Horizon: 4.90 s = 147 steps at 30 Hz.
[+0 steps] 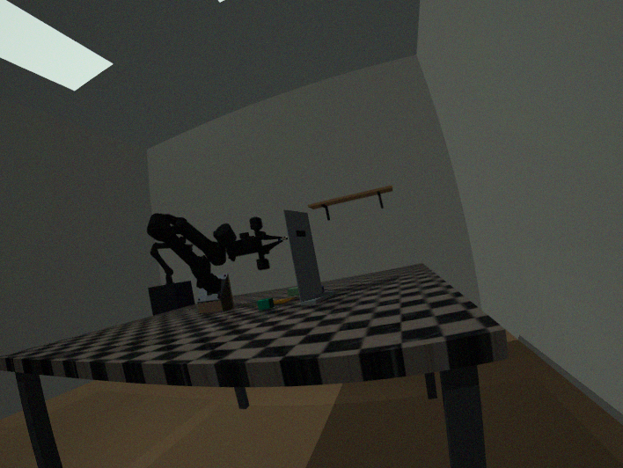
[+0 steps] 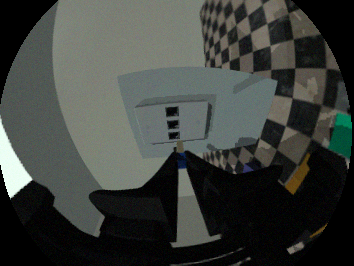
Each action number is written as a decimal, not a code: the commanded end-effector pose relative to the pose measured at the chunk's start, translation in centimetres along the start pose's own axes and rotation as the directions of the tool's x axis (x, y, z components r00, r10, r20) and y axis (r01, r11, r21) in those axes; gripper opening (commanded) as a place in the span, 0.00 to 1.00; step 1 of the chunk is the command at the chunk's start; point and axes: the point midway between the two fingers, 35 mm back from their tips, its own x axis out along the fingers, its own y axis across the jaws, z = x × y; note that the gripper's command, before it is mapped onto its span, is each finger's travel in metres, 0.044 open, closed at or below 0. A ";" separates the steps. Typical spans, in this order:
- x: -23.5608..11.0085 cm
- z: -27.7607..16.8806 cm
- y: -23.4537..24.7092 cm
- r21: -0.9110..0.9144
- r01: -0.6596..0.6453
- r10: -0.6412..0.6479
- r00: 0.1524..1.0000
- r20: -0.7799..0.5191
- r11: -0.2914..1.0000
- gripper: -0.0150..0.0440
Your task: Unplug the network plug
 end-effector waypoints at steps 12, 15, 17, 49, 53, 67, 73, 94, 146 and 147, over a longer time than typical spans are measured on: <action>-0.6 -0.3 0.8 0.002 0.001 -0.001 1.000 0.000 1.000 0.25; -0.7 -0.3 1.5 0.003 0.001 -0.001 1.000 -0.001 1.000 0.25; -0.9 -0.4 2.0 0.003 0.002 -0.002 1.000 -0.001 1.000 0.25; -2.1 -4.5 1.0 0.053 0.274 -0.267 0.958 -0.108 0.960 0.25; -2.3 -5.7 -0.8 0.056 0.365 -0.356 0.926 -0.129 0.929 0.25; -4.2 -8.3 -6.7 0.036 0.638 -0.630 0.766 -0.128 0.769 0.25; -5.5 -8.7 -8.9 0.021 0.726 -0.722 0.686 -0.093 0.687 0.25; -7.2 -8.9 -12.4 0.000 0.820 -0.820 0.572 -0.016 0.572 0.25; -7.3 -8.9 -17.1 -0.001 0.820 -0.820 0.573 -0.014 0.573 0.25; -7.3 -8.9 -17.2 -0.001 0.820 -0.820 0.573 -0.013 0.573 0.25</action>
